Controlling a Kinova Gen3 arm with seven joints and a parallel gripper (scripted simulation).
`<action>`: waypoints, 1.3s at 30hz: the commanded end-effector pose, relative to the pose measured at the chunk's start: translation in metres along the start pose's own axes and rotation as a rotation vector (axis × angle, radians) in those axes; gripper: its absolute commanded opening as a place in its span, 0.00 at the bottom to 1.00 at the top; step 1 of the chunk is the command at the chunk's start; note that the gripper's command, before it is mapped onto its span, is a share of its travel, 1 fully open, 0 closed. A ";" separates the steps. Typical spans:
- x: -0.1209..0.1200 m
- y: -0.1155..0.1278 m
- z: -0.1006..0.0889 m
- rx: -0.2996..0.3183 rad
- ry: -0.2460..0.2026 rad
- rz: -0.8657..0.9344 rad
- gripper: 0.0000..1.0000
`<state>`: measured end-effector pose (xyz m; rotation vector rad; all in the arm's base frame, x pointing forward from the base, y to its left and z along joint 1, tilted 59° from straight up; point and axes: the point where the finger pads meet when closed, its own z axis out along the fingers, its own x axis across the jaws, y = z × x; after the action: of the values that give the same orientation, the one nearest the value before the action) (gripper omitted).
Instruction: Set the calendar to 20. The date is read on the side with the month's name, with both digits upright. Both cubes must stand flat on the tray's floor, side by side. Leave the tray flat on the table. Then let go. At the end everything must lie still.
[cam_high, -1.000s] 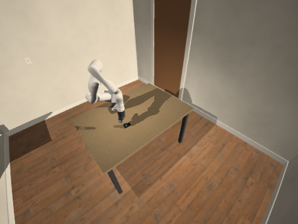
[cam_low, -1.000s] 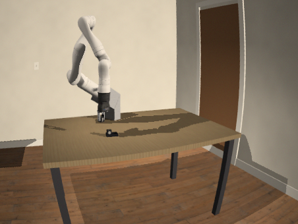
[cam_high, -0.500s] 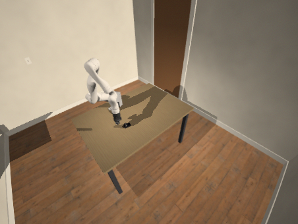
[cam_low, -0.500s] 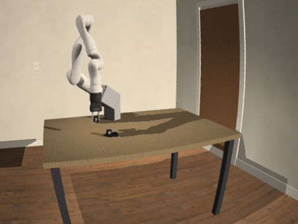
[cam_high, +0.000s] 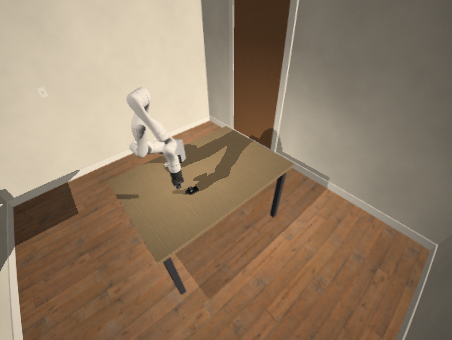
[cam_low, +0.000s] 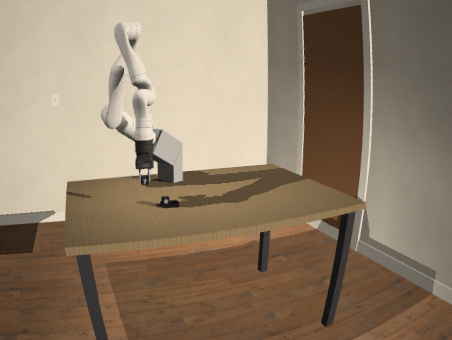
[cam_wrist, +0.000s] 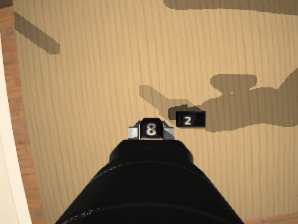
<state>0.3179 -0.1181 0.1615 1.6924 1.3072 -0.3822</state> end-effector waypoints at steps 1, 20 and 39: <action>0.000 0.000 0.000 -0.001 0.001 0.000 0.57; 0.000 0.000 0.021 0.002 0.000 -0.003 0.57; -0.001 -0.001 0.079 0.002 0.000 -0.003 0.57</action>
<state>0.3413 -0.1715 0.1228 1.6888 1.3251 -0.3654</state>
